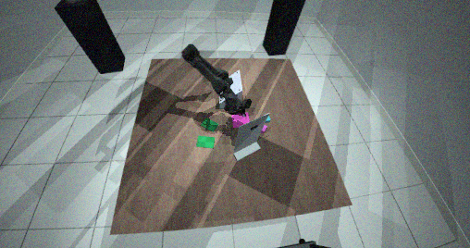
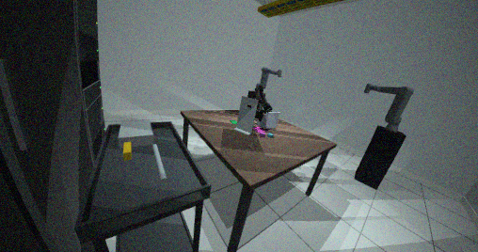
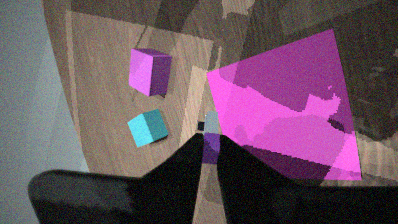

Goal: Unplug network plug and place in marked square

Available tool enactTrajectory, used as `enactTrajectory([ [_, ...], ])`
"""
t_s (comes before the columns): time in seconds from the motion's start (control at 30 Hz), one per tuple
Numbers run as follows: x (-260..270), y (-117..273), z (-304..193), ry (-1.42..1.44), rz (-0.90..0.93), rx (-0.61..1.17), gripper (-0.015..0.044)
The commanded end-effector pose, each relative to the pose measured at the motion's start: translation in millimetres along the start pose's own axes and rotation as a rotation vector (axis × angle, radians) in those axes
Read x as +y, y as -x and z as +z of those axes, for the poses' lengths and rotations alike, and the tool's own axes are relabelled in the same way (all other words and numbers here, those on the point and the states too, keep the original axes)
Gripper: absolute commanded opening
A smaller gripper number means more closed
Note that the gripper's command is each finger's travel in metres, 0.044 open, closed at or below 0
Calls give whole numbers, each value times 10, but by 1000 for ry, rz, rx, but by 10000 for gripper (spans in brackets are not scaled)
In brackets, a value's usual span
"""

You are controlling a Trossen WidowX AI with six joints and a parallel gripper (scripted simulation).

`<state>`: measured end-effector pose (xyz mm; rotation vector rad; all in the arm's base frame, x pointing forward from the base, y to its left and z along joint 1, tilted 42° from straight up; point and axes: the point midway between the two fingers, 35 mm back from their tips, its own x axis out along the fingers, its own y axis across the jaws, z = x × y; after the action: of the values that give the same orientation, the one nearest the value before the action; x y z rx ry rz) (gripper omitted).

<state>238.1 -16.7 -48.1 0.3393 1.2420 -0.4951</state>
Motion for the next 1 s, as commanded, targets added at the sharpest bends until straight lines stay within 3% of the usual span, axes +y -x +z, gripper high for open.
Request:
enactTrajectory([
  [0.0, -91, -38, -71, 30, -51, 28, 0],
  [0.97, -284, -306, -56, 30, -52, 29, 0],
])
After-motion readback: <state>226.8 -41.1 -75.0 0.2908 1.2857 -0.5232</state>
